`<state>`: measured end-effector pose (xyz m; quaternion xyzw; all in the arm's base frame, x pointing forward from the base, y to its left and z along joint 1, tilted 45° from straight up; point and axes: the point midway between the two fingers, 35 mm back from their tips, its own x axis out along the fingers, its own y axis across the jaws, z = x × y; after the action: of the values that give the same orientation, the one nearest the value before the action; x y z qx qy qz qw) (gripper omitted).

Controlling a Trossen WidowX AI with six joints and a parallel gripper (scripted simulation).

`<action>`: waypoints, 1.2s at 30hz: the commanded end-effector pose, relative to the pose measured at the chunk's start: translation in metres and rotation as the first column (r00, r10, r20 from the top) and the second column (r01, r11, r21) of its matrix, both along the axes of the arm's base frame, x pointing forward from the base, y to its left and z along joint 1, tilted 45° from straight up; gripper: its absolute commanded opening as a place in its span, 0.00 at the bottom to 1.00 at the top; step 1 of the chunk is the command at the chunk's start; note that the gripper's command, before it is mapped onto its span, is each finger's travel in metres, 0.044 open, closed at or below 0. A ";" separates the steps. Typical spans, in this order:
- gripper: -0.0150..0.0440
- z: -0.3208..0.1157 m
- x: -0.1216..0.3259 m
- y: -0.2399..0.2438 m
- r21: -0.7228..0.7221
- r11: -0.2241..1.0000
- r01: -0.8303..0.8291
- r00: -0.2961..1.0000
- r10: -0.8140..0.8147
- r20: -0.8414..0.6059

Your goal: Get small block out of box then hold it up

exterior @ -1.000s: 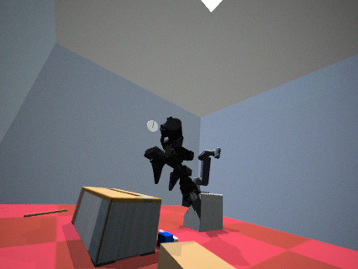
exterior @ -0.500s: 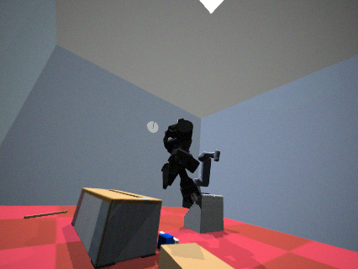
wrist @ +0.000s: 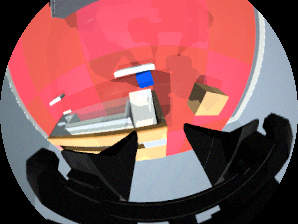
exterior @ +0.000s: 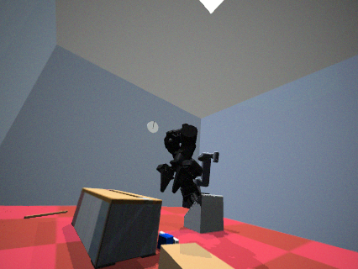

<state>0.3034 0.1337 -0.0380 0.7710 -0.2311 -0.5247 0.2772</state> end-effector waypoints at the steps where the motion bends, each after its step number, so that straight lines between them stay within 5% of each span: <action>1: 0.74 -0.032 -0.009 -0.036 -0.031 0.999 0.007 1.000 -0.008 -0.027; 36: 0.74 -0.084 -0.017 -0.089 -0.035 0.999 0.007 1.000 -0.008 -0.026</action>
<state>0.2892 0.0506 -0.1185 0.7624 -0.2375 -0.5298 0.2858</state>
